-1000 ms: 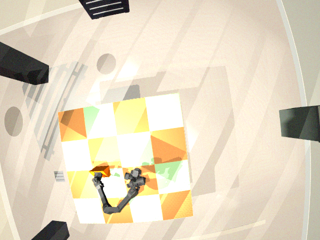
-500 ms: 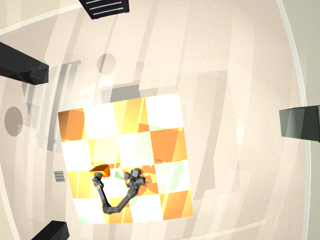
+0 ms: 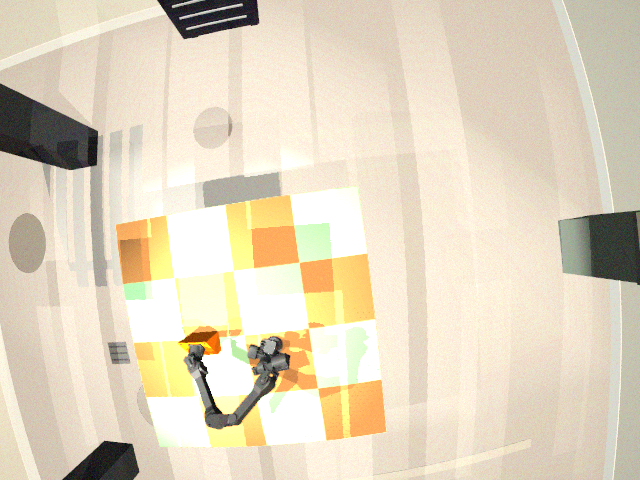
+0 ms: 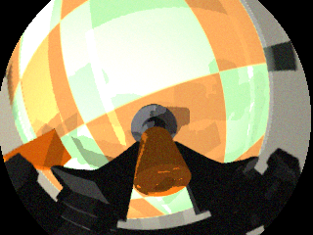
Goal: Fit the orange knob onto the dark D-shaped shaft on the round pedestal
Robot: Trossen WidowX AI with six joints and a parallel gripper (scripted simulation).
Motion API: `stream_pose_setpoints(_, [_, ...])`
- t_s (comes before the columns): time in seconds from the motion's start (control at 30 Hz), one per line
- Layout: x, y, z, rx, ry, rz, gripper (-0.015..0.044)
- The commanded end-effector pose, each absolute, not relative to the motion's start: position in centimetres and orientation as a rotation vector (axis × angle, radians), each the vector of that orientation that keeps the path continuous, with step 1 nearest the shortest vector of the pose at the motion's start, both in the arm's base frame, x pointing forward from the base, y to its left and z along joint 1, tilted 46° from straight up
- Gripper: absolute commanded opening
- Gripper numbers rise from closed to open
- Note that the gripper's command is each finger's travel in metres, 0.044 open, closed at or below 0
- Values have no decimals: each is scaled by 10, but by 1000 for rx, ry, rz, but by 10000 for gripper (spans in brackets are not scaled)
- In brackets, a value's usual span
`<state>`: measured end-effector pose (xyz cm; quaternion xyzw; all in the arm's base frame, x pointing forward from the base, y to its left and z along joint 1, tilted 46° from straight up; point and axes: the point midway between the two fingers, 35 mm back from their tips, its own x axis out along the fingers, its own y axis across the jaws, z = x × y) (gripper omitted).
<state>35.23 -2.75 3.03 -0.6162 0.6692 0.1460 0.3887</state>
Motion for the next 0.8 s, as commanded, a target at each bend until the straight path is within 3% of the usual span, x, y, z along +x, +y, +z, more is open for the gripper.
stream_pose_setpoints(0.0, [353,-28,30,-1572,1701,375,0])
stream_pose_setpoints(0.77, [359,-25,34,-1610,1703,423,0])
